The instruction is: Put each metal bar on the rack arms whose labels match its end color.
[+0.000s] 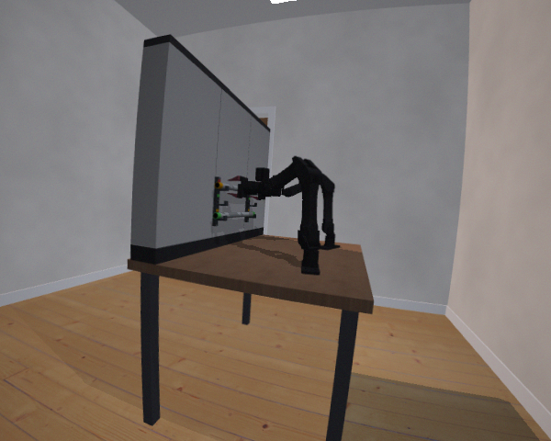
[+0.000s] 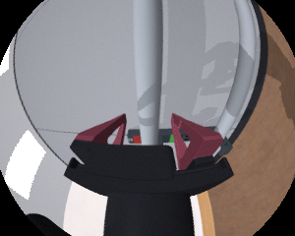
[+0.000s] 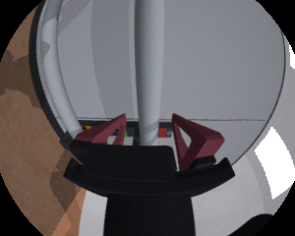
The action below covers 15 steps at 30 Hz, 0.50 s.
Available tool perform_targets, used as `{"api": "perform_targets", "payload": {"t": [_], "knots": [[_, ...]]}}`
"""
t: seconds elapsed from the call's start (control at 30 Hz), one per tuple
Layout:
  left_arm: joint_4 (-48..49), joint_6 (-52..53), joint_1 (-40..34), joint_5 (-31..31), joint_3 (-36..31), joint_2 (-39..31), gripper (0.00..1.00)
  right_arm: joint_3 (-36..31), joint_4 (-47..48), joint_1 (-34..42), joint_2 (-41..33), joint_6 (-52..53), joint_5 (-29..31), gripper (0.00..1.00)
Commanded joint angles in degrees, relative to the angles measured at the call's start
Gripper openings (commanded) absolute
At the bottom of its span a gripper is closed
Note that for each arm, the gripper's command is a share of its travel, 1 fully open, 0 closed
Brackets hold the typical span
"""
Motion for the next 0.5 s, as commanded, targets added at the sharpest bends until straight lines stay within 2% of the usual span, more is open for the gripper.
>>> {"api": "perform_targets", "payload": {"t": [0.0, 0.47], "knots": [[1.4, -0.1, 0.5, 0.5, -0.1, 0.3, 0.73, -0.2, 1.4, -0.4, 0.3, 0.2, -0.4, 0.73], [1.5, -0.2, -0.6, -0.7, -2.8, -2.2, 0.74, -3.1, 1.6, 0.3, -2.4, 0.2, 0.4, 0.74]]}}
